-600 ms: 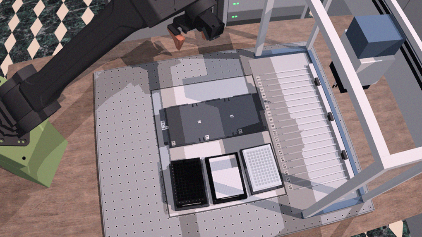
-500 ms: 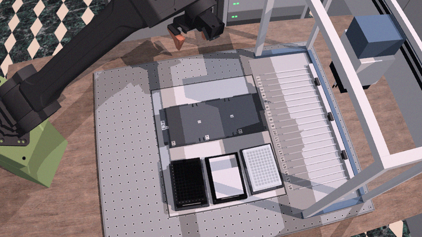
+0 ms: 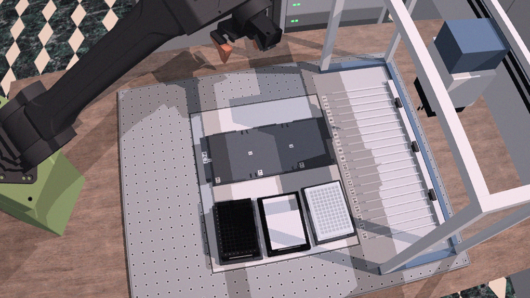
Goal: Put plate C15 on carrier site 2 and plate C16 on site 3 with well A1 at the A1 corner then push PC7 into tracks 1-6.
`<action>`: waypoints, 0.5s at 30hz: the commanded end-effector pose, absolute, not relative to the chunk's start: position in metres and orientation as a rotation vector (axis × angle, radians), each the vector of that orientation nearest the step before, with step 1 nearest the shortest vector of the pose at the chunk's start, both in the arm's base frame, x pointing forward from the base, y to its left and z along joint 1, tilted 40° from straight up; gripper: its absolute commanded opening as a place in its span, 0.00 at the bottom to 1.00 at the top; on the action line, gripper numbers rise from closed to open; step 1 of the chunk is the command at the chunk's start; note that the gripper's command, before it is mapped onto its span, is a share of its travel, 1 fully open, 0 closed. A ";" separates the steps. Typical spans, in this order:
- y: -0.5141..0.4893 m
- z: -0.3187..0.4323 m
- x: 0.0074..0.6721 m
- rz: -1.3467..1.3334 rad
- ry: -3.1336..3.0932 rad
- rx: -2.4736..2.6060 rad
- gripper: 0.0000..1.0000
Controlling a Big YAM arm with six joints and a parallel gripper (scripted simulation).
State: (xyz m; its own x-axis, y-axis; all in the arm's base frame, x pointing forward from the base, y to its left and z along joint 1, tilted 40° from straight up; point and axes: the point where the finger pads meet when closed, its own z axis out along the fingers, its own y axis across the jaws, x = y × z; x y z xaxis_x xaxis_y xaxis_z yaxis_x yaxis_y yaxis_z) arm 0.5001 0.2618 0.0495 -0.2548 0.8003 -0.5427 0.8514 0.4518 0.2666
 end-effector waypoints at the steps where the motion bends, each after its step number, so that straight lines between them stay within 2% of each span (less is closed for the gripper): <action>1: 0.250 0.077 0.506 -0.068 2.100 1.332 1.00; 15: 0.185 0.109 0.499 -0.129 2.275 1.049 1.00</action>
